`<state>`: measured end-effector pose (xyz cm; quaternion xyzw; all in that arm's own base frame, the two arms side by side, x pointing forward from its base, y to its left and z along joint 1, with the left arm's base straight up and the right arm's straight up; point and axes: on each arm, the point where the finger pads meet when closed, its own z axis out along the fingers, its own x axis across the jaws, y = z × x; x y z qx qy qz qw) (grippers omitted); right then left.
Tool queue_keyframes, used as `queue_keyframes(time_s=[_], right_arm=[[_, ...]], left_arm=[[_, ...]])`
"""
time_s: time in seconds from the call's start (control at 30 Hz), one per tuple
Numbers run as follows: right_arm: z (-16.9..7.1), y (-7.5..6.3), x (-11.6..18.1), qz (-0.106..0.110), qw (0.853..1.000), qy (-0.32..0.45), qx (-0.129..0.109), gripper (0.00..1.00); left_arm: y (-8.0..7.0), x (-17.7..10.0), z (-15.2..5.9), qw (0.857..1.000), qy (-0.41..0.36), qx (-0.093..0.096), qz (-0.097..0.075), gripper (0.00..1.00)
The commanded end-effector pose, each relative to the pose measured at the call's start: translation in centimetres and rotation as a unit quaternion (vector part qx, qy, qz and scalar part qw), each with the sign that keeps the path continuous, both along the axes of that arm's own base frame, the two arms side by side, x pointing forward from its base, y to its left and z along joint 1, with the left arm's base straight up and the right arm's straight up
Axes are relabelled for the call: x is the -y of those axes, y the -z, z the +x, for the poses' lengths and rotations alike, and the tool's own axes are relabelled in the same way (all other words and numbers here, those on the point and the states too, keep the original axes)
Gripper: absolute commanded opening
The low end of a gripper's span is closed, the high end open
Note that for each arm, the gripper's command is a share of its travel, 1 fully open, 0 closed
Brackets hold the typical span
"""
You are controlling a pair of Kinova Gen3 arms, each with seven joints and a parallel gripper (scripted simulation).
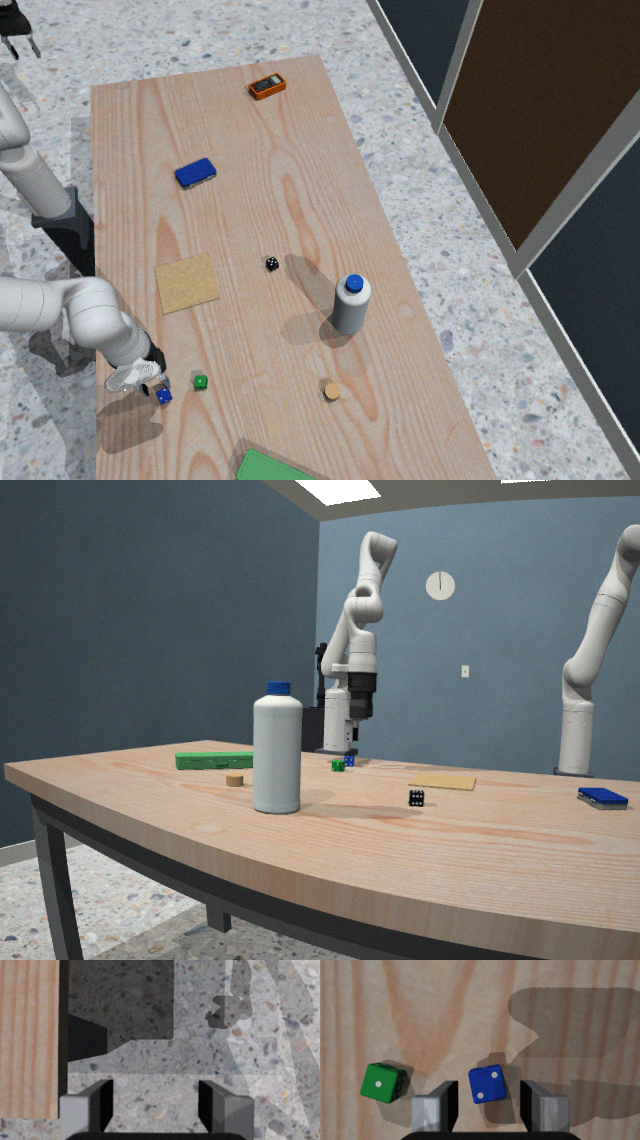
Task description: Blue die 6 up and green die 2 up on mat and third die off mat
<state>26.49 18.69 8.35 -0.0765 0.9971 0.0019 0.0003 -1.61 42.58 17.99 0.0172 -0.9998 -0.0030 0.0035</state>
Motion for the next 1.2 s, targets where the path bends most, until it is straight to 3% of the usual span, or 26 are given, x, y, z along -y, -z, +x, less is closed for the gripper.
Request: queue_keyframes(time_s=[0.0, 0.37, 1.17], right_arm=[[0.1, 0.7, 0.3, -0.002, 1.000, 0.001, 0.000, 0.79], [0.1, 2.3, 0.3, -0.002, 1.000, 0.001, 0.000, 0.79], [0.1, 3.3, 0.3, -0.002, 1.000, 0.001, 0.000, 0.79]], left_arm=[[0.0, 0.1, 0.2, 1.000, 0.001, 0.004, -0.003, 1.00], [0.0, 0.1, 0.2, 1.000, 0.001, 0.004, -0.003, 1.00], [0.0, 0.1, 0.2, 1.000, 0.001, 0.004, -0.003, 1.00]])
